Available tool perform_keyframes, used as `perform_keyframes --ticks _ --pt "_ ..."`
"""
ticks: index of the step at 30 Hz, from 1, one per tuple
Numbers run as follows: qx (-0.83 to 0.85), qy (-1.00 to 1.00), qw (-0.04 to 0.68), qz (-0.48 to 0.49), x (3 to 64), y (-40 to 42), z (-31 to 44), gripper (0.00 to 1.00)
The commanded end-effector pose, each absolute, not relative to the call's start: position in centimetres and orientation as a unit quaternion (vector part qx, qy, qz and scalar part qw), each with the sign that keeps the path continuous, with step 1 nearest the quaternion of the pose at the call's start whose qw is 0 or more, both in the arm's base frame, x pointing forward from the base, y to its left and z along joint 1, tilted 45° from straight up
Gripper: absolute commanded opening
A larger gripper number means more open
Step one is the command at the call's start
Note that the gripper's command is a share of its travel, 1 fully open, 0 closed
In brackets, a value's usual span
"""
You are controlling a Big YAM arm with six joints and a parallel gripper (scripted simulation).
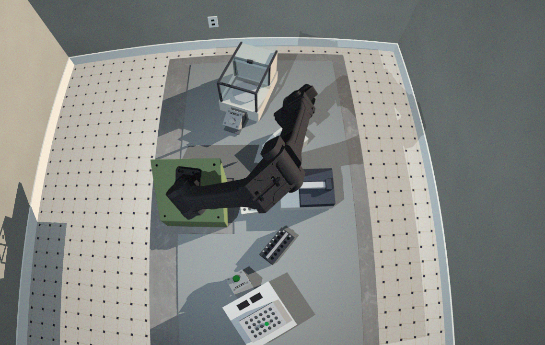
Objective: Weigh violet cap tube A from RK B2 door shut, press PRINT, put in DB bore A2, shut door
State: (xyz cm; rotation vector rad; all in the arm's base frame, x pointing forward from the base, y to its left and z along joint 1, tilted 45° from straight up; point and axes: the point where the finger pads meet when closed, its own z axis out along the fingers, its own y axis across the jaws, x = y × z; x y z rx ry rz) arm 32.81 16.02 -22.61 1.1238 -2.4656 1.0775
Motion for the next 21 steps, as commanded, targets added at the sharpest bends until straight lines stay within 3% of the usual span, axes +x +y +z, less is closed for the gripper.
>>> perform_keyframes --ticks 1,21 --pt "0.385 -0.84 0.113 0.365 33.3 15.5 -23.5 0.09" --pt "0.386 -0.842 0.1 0.363 33.9 16.6 -23.0 0.09"
